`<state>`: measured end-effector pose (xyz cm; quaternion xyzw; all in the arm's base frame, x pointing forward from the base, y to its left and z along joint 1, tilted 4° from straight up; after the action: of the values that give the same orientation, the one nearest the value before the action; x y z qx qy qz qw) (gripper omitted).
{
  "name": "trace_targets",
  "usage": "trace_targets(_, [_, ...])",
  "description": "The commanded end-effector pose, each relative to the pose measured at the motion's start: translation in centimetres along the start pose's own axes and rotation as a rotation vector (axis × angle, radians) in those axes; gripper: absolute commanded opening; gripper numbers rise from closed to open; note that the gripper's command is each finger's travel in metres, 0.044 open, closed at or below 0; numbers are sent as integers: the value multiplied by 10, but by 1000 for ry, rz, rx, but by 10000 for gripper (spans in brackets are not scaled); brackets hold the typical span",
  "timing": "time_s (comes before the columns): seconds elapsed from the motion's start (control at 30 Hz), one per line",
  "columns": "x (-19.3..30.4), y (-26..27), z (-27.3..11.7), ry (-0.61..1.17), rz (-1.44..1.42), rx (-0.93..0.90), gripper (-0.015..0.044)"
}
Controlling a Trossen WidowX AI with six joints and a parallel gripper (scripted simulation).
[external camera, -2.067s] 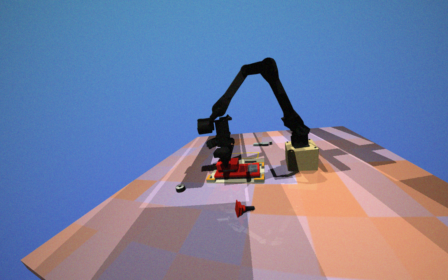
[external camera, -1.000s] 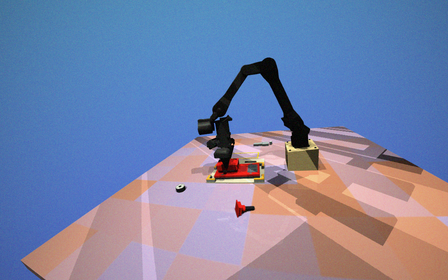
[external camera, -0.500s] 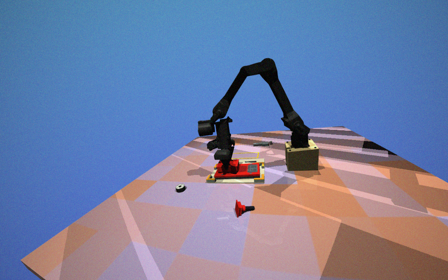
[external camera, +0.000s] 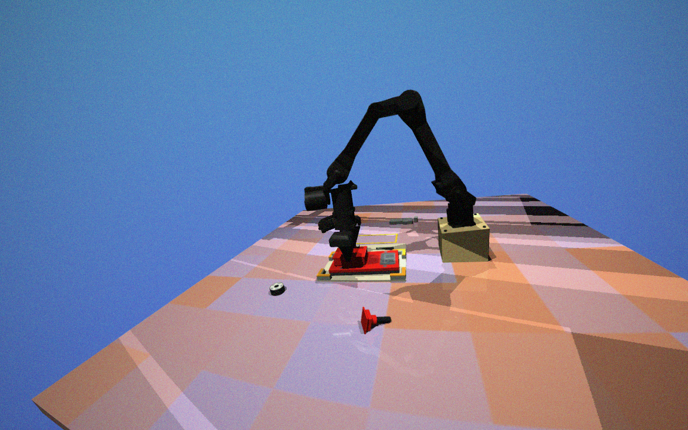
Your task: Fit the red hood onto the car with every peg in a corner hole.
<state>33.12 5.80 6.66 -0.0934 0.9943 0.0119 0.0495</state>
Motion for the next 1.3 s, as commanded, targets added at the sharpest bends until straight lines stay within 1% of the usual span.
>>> trace_targets(0.0, [0, 0, 0, 0, 0, 0, 26])
trace_targets(0.53, [0, 0, 0, 0, 0, 0, 440])
trace_targets(0.67, [-1, 0, -11, 1, 0, 1, 440])
trace_targets(0.87, [-2, 1, -68, 8, 0, 7, 440])
trace_targets(1.27, [-2, 1, -70, 9, 0, 7, 440])
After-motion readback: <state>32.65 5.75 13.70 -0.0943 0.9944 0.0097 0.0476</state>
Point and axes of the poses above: the point midway between the two fingers, 35 mm back from their tips, its own z axis out along the fingers, its own y axis across the jaws, x = y × z, the point moved 6 cm from there along -z, back along the fingers, and after that the axes turned 10 degrees about -z, right-handed, at the moved point
